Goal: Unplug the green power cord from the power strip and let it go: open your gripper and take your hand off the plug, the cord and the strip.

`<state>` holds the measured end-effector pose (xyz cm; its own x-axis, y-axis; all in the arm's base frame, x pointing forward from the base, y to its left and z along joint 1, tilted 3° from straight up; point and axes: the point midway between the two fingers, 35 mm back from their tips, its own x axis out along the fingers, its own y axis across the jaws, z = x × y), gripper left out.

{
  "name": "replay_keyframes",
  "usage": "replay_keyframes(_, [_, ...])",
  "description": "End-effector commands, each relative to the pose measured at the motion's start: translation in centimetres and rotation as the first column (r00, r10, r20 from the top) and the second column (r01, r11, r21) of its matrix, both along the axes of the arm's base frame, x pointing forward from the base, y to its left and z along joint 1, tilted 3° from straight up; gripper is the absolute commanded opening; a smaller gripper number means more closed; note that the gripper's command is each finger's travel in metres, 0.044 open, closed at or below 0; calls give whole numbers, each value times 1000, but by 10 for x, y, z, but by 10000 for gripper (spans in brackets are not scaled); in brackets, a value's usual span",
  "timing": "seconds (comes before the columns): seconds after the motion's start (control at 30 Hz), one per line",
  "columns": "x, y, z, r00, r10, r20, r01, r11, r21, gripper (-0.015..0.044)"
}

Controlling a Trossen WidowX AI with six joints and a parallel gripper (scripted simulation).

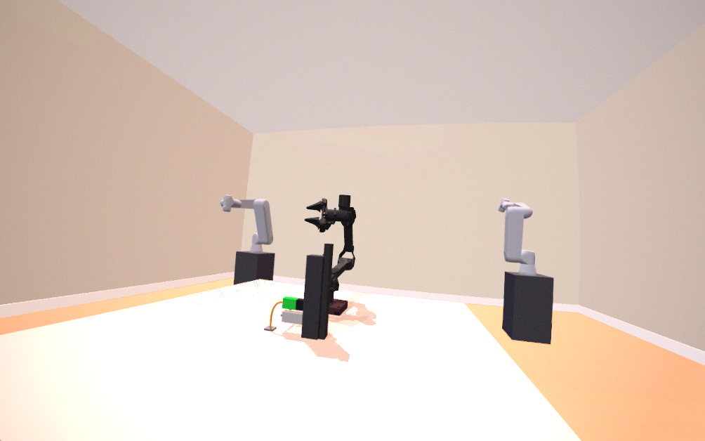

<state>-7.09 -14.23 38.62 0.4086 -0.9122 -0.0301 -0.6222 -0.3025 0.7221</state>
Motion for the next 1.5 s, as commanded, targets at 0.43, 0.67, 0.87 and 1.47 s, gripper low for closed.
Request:
replay_keyframes(0.43, [198,33,-24,575,324,-751,-387,917,99,160])
replay_keyframes(0.67, [282,46,-85,110,465,-878,-521,780,348,160])
replay_keyframes(0.87, [333,59,-159,-316,542,-779,-533,578,618,160])
replay_keyframes(1.47, [365,82,-257,-690,575,-440,-401,202,893,160])
